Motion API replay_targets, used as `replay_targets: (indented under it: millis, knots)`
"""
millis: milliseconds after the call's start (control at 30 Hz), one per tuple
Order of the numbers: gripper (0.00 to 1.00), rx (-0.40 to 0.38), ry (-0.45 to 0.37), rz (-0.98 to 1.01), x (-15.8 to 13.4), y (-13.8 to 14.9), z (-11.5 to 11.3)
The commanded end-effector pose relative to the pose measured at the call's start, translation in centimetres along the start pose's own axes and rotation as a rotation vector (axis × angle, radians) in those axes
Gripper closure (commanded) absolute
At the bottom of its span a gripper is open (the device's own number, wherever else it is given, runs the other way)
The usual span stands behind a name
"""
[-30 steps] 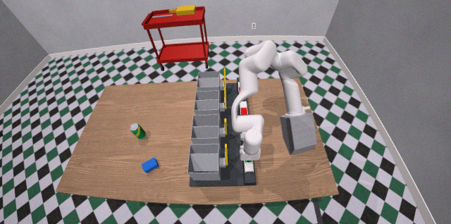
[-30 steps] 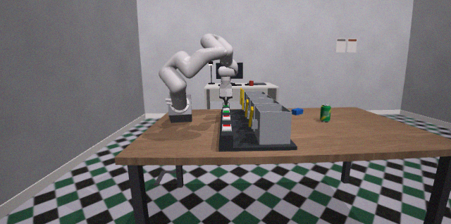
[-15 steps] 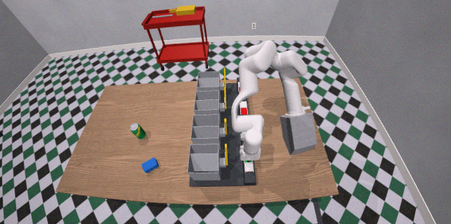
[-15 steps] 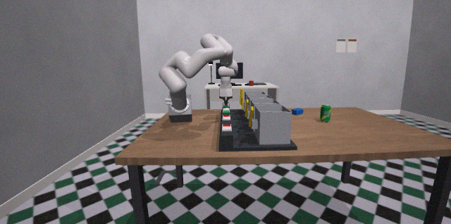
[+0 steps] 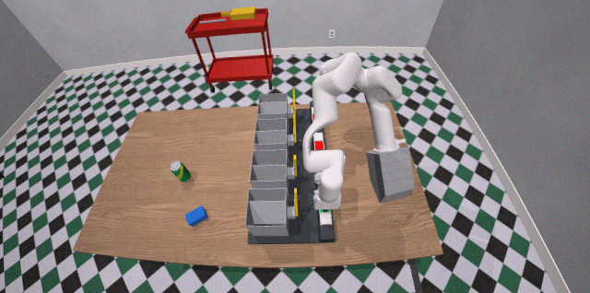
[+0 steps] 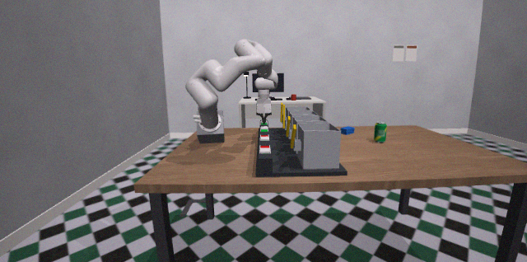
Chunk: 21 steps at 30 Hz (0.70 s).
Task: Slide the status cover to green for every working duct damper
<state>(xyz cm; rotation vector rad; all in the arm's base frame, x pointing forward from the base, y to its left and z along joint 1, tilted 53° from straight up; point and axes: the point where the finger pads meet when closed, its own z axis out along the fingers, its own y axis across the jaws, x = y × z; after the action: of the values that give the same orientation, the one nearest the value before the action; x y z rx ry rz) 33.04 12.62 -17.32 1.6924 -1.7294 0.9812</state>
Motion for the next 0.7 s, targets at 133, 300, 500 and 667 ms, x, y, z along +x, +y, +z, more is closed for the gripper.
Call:
replay_targets:
  millis: [133, 300, 500, 667]
  knots:
    - [1.0, 0.002, -0.003, 0.001, 0.3, -0.1, -0.2]
    - [1.0, 0.002, -0.003, 0.001, 0.3, -0.1, -0.2]
    - [1.0, 0.002, -0.003, 0.001, 0.3, -0.1, -0.6]
    - [1.0, 0.002, -0.003, 0.001, 0.4, -0.1, -1.2]
